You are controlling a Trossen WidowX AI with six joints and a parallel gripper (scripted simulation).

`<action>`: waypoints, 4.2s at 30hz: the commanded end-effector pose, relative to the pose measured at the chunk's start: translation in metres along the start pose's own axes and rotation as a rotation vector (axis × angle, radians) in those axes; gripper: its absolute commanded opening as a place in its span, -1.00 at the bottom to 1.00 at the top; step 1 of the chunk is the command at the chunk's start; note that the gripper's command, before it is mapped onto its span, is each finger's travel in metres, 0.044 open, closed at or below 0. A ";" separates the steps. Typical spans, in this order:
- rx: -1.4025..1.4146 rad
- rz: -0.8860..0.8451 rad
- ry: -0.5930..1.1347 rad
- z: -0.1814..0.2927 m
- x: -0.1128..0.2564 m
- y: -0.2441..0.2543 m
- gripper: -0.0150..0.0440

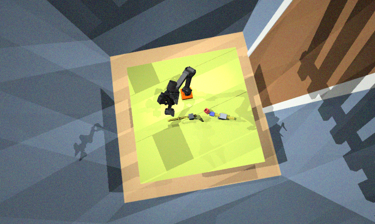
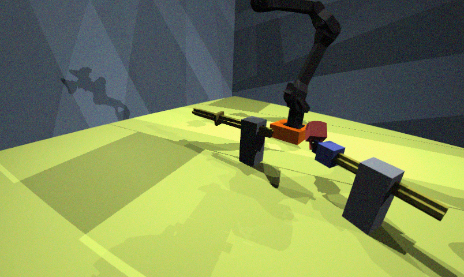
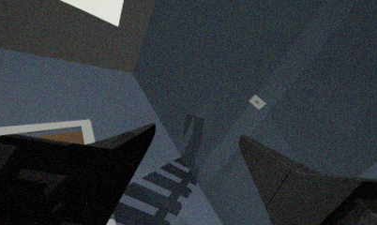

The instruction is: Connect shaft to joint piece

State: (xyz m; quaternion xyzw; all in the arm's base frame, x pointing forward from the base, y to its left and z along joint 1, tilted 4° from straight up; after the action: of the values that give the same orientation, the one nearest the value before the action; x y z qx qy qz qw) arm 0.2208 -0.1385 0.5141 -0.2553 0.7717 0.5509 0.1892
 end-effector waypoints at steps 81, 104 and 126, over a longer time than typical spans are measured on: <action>0.007 1.374 0.803 0.278 0.041 -0.139 1.00; 0.437 1.606 1.388 0.307 0.117 -0.100 1.00; 0.579 1.434 1.914 0.326 0.130 -0.141 1.00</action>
State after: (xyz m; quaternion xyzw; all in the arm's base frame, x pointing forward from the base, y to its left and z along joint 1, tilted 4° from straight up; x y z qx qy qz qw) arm 0.2037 0.1086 0.2374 -0.0010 0.6744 -0.0510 -0.7366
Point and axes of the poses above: the point midway between the two fingers, 35 mm back from their tips, its own x axis back along the fingers, its own y axis across the jaws, z = x × y, the point moved 6 cm from there along x, back along the fingers, and after that the axes turned 12 degrees about -x, right-handed, at the moved point
